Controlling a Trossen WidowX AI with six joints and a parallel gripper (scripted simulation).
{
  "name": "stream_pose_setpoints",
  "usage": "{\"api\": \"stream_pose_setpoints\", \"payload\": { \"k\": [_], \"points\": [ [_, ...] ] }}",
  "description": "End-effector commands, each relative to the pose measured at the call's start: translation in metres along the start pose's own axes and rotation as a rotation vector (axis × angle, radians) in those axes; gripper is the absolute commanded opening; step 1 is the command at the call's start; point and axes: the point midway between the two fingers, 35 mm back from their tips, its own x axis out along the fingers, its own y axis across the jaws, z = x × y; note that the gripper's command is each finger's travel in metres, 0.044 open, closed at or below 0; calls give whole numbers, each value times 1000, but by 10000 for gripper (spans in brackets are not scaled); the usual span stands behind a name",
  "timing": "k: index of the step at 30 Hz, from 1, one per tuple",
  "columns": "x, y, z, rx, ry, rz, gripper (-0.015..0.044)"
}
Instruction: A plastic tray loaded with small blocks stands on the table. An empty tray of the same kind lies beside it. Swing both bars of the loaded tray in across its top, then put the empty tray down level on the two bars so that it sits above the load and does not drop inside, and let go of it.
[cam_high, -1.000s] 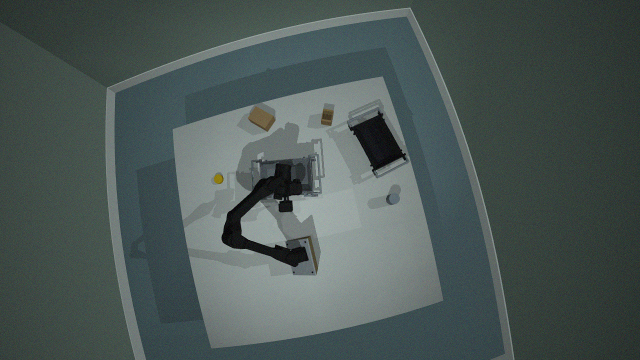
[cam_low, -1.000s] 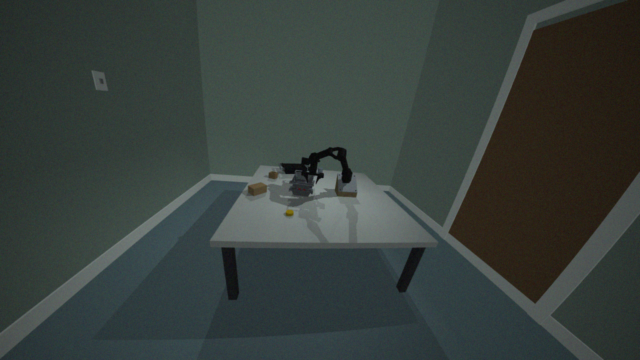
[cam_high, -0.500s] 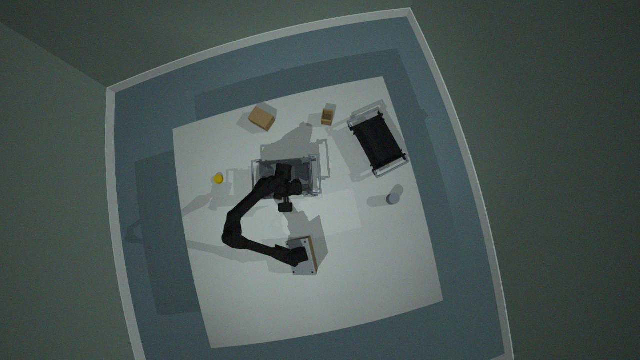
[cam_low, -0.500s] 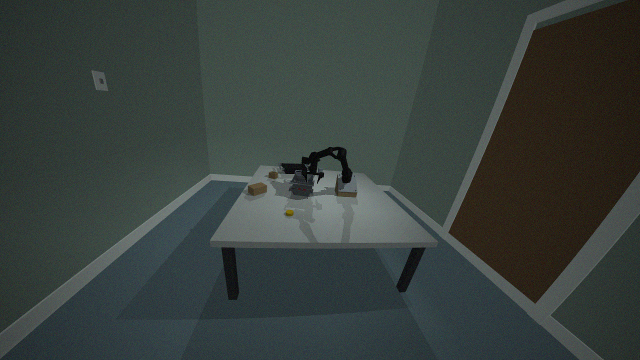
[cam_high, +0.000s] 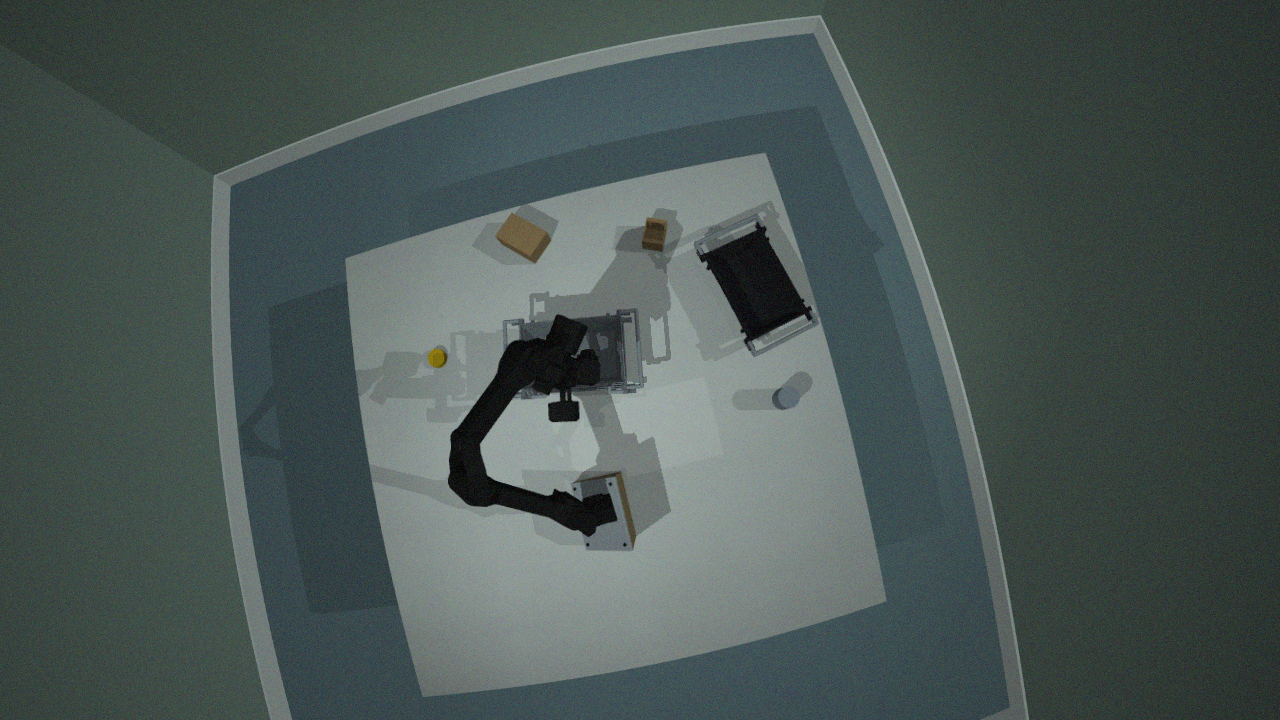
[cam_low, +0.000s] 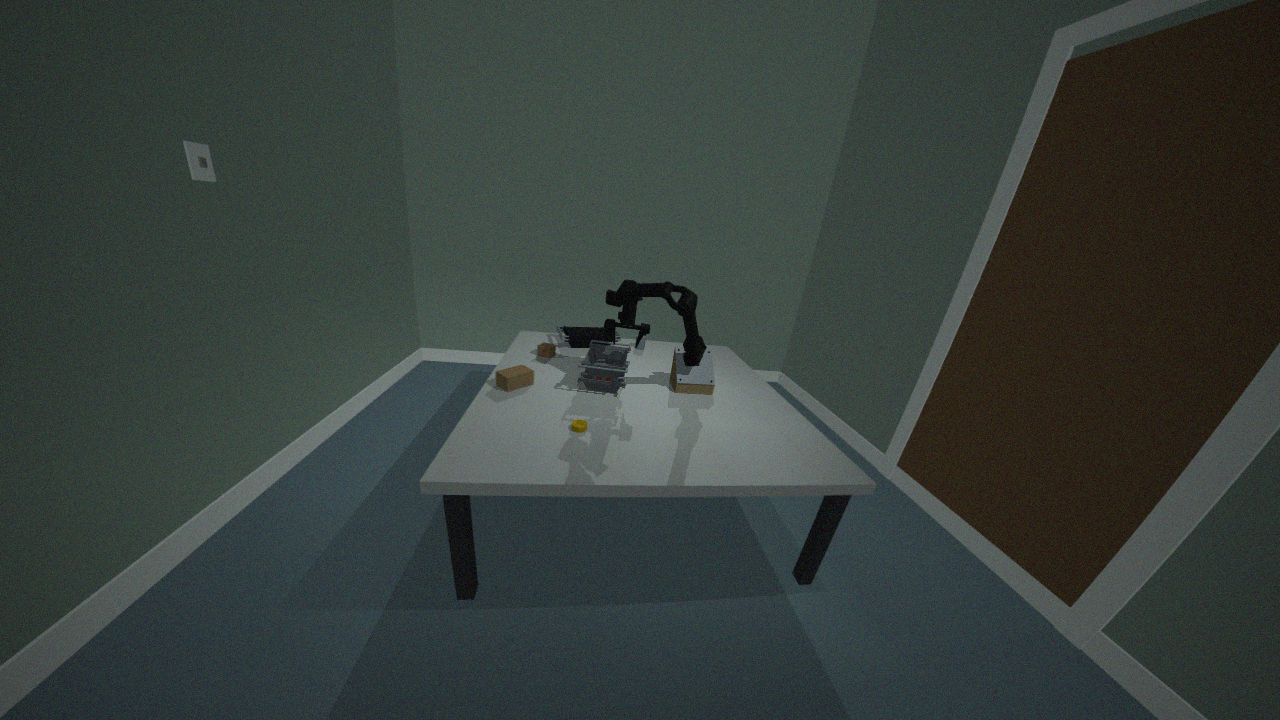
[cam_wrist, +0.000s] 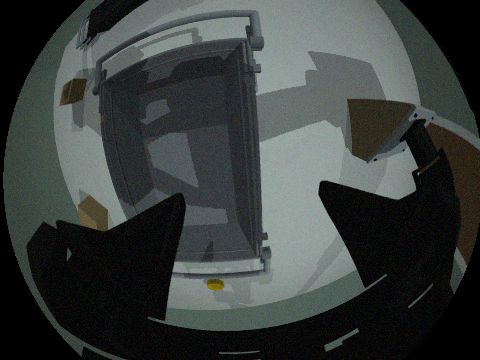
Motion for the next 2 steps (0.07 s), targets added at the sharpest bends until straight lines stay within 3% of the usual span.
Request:
{"api": "stream_pose_setpoints", "payload": {
  "k": [1, 2],
  "points": [
    [-14, -2, -2, -9, -1, -3, 440],
    [-6, -2, 0, -1, 0, 2, 440]
  ]
}}
